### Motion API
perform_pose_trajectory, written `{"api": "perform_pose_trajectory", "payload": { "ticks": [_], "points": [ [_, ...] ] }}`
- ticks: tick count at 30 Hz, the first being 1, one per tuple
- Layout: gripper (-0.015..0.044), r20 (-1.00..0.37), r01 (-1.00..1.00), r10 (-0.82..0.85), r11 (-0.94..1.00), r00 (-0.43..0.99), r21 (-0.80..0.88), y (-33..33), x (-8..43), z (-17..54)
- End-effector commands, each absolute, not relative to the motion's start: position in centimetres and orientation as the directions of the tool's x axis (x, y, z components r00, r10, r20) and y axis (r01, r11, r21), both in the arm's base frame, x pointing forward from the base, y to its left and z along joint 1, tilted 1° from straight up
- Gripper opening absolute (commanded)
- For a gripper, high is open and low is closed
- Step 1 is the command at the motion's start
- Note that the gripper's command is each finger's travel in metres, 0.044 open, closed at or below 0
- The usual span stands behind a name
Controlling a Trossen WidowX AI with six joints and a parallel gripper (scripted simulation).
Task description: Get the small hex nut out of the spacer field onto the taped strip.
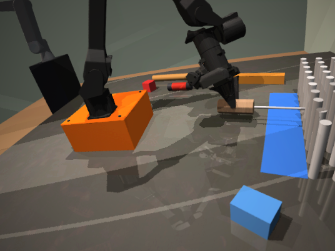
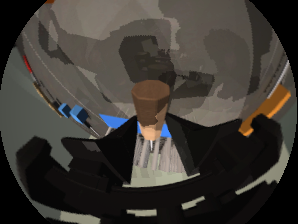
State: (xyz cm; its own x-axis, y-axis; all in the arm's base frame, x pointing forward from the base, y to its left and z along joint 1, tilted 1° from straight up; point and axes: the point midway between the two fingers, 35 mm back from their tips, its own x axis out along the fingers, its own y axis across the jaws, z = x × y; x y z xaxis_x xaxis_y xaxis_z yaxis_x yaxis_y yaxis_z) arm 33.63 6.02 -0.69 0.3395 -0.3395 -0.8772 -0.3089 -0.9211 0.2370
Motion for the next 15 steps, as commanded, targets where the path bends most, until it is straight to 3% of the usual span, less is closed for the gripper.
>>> {"api": "perform_pose_trajectory", "payload": {
  "ticks": [1, 15],
  "points": [
    [0.0000, -0.878, -0.306, -0.342, -0.921, 0.336, 0.241, 5.9, 34.0, -0.9],
    [0.0000, -0.878, -0.306, -0.341, -0.921, 0.337, 0.241, 5.6, 35.0, -0.9]
  ]
}}
